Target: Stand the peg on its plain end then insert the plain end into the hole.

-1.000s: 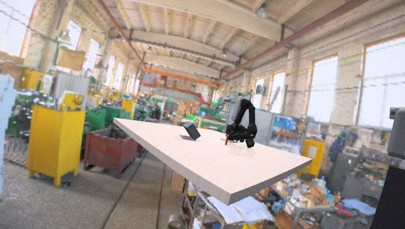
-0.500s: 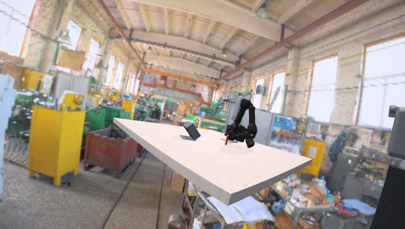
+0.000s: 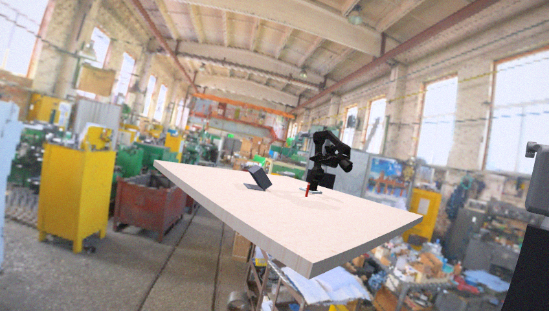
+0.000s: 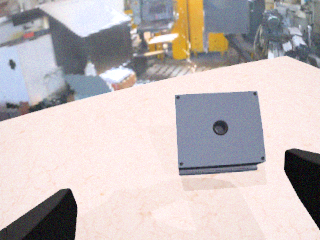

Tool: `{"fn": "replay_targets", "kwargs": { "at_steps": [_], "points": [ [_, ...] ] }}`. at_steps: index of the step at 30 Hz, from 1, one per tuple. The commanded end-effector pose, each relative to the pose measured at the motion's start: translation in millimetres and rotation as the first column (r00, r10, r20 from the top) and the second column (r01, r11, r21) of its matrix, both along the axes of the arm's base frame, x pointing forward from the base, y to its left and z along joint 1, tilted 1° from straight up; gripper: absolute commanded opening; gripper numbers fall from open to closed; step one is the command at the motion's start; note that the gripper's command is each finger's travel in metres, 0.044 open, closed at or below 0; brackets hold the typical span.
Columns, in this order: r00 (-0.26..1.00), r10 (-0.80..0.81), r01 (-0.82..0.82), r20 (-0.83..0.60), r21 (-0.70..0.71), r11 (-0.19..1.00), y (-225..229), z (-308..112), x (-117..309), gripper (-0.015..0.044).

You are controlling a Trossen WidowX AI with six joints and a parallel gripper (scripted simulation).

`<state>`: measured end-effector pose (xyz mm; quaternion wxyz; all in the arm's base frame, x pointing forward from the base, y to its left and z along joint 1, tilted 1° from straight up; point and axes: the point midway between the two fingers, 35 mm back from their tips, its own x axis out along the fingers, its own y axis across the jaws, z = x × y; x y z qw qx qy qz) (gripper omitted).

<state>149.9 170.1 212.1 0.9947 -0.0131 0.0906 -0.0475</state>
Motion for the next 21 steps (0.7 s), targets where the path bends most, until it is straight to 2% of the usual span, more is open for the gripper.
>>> {"fn": "replay_targets", "kwargs": {
  "at_steps": [1,6,13,21],
  "points": [
    [1.000,0.014,-0.014,-0.002,-0.024,1.000,-8,16,-1,0.0440],
    [0.999,-0.019,0.018,-0.040,-0.037,0.999,-11,12,2,0.0440],
    [0.963,-0.157,0.139,-0.220,-0.097,0.986,-26,-8,10,0.0440],
    [0.860,-0.272,0.227,-0.433,-0.153,0.962,-38,-29,13,0.0440]
  ]
}}
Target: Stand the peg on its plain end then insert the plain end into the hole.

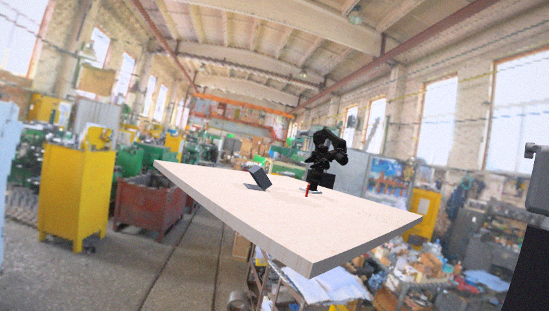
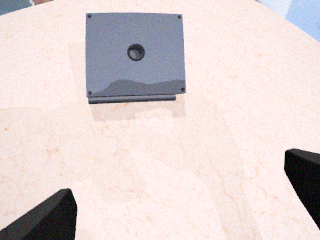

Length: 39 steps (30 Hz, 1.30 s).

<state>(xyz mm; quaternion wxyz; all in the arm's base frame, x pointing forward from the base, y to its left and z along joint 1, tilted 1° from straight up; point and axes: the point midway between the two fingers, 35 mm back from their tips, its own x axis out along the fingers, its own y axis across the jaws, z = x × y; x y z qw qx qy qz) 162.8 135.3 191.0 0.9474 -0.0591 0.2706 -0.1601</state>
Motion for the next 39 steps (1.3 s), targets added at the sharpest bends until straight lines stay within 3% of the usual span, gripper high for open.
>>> {"fn": "replay_targets", "kwargs": {
  "at_steps": [1,12,22,31,39],
  "points": [
    [0.991,-0.052,0.053,-0.124,0.002,0.999,-4,-11,1,0.0440],
    [0.887,-0.117,0.154,-0.446,0.047,0.987,-5,-34,0,0.0440],
    [0.735,-0.033,0.203,-0.677,0.173,0.964,7,-44,4,0.0440],
    [0.618,0.145,0.222,-0.773,0.348,0.911,24,-41,15,0.0440],
    [0.611,0.160,0.223,-0.775,0.362,0.905,25,-40,16,0.0440]
  ]
}}
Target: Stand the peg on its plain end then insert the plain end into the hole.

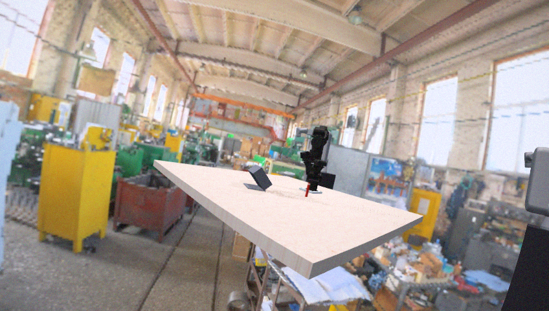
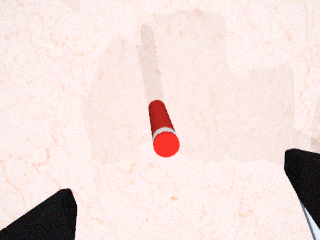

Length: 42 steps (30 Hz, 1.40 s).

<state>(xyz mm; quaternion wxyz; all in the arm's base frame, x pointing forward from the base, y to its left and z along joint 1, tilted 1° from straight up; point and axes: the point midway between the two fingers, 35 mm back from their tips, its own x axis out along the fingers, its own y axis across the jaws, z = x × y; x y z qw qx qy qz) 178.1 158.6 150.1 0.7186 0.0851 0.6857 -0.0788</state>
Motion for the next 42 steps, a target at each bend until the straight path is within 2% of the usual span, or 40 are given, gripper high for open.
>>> {"fn": "replay_targets", "kwargs": {
  "at_steps": [1,12,42],
  "points": [
    [1.000,0.006,-0.005,-0.006,0.015,1.000,2,1,0,0.0440],
    [0.992,0.127,-0.127,-0.004,0.010,0.992,2,-19,1,0.0440],
    [0.992,0.127,-0.127,-0.004,0.010,0.992,4,-60,4,0.0440]
  ]
}}
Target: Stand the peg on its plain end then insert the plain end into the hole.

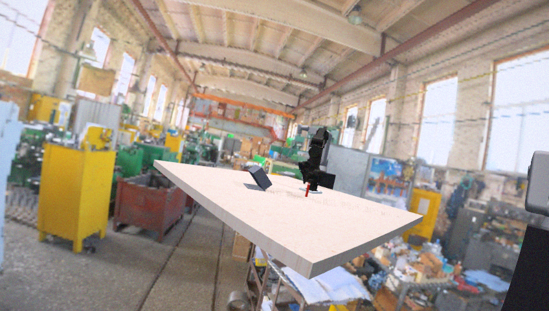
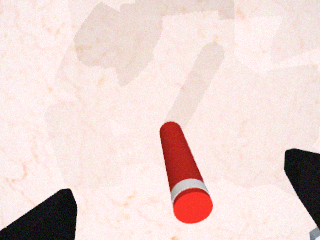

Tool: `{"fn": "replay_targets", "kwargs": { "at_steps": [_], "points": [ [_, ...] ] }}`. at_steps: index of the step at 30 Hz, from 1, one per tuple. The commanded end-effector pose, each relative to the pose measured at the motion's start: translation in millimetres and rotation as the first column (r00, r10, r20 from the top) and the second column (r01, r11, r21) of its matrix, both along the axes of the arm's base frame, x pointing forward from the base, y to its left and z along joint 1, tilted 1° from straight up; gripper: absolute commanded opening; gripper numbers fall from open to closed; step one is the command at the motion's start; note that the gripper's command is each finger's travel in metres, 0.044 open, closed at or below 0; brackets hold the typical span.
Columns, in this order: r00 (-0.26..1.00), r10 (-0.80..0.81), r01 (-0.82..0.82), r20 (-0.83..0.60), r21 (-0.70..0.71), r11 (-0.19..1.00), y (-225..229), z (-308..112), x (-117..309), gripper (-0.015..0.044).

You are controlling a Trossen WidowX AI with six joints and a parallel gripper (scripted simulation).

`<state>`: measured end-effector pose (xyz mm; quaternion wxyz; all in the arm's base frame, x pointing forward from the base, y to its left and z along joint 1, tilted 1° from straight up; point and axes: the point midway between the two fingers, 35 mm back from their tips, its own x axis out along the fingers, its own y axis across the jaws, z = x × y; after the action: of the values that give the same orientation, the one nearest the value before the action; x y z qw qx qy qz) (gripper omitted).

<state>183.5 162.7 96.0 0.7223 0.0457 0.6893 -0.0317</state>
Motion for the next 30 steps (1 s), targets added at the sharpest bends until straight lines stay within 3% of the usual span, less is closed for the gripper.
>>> {"fn": "replay_targets", "kwargs": {
  "at_steps": [1,16,30],
  "points": [
    [1.000,0.004,-0.004,-0.007,0.002,1.000,0,-8,-1,0.0440],
    [1.000,0.004,-0.004,-0.007,0.001,1.000,-1,-28,-2,0.0440],
    [1.000,0.000,0.000,-0.002,-0.002,1.000,-1,-25,-1,0.0072]
  ]
}}
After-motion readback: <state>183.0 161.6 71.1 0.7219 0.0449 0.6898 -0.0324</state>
